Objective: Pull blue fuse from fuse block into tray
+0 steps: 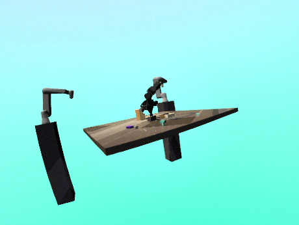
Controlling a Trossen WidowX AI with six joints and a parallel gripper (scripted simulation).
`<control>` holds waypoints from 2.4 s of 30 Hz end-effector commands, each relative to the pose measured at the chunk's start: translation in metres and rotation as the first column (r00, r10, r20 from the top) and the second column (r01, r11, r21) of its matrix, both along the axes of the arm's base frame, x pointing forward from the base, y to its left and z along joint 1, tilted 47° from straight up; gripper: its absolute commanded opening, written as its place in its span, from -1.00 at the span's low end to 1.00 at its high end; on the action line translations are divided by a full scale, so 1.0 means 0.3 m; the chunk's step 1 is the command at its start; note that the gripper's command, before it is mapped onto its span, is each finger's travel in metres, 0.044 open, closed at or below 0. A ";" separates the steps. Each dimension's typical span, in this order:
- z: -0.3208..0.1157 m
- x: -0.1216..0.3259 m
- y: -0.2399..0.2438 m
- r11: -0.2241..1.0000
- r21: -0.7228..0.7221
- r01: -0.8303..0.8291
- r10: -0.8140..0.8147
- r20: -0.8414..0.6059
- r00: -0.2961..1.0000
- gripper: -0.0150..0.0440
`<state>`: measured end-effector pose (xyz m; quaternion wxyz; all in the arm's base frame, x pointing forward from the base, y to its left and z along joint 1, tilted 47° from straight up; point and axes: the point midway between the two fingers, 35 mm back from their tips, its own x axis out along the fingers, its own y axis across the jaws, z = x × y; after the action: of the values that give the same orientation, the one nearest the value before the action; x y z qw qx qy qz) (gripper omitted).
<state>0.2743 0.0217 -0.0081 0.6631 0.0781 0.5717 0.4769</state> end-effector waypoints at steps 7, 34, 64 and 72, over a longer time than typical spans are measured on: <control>0.014 0.006 -0.016 1.000 -0.004 -0.004 0.004 0.007 1.000 -0.49; 0.076 0.014 -0.081 1.000 -0.004 -0.003 0.003 0.006 1.000 -0.49; 0.522 -0.043 0.331 1.000 -0.001 -0.001 0.001 0.005 1.000 -0.49; 0.545 -0.059 0.356 1.000 0.004 -0.003 0.003 0.004 1.000 -0.49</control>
<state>0.2575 0.1265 0.1528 0.6627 0.0737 0.5699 0.4803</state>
